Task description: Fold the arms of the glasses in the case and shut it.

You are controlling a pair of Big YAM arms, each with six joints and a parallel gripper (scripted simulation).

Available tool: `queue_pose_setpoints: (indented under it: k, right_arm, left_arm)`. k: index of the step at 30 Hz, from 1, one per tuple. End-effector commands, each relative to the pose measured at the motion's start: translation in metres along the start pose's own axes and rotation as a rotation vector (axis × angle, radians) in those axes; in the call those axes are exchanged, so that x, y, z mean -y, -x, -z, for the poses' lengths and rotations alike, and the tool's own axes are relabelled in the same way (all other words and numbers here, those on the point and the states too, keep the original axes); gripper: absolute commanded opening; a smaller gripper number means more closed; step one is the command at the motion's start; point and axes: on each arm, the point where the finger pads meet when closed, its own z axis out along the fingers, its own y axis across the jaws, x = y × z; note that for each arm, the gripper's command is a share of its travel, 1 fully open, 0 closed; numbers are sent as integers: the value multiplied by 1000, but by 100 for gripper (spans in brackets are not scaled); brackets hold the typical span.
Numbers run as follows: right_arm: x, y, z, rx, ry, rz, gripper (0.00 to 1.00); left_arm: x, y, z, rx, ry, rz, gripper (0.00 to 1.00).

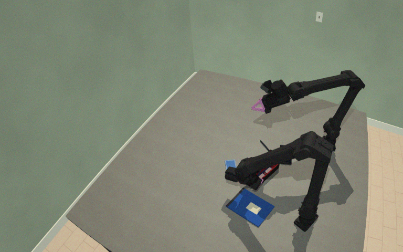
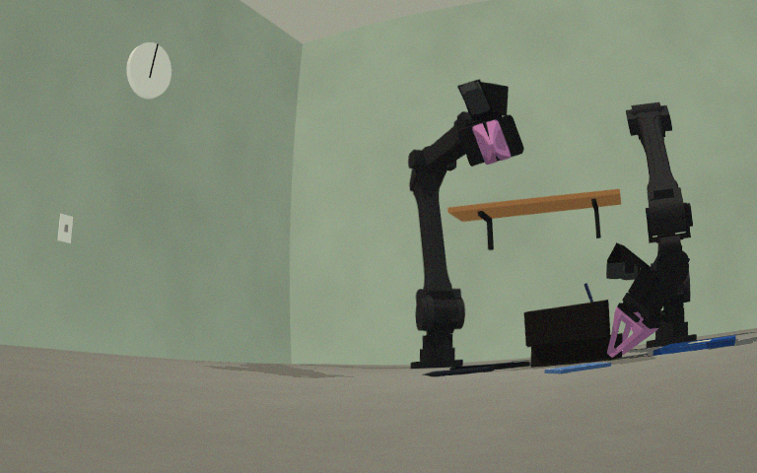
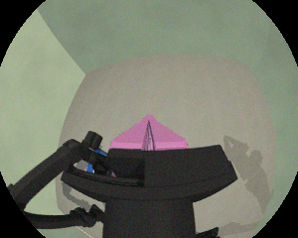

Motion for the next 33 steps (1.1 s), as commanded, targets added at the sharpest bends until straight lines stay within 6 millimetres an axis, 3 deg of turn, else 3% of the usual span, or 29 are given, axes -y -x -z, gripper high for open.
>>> queue_pose_setpoints:
  k: [1, 9, 11, 16, 25, 28, 31, 32, 33]
  right_arm:
    - [-45, 6, 5, -24, 18, -84, 0]
    - [-91, -73, 1, -156, -91, -84, 0]
    - [-91, -73, 1, -156, -91, -84, 0]
    - [-116, -118, 9, -201, -161, -59, 0]
    - [-133, -158, 20, -212, -242, 6, 0]
    - [-133, -160, 20, -211, -246, 11, 0]
    - [-130, -141, 26, -186, -237, -5, 0]
    - [-133, -144, 25, -190, -226, 21, 0]
    - [-144, -167, 22, -213, -215, 57, 0]
  left_arm:
    - [-5, 5, 12, -7, 28, -11, 57]
    - [-5, 5, 12, -7, 28, -11, 57]
    - [-5, 5, 12, -7, 28, -11, 57]
    - [-5, 5, 12, -7, 28, -11, 57]
    - [-5, 5, 12, -7, 28, -11, 57]
    - [-5, 5, 12, -7, 28, -11, 57]
    - [-5, 5, 12, -7, 28, -11, 57]
    - [-5, 5, 12, -7, 28, -11, 57]
    - [-5, 5, 12, -7, 28, -11, 57]
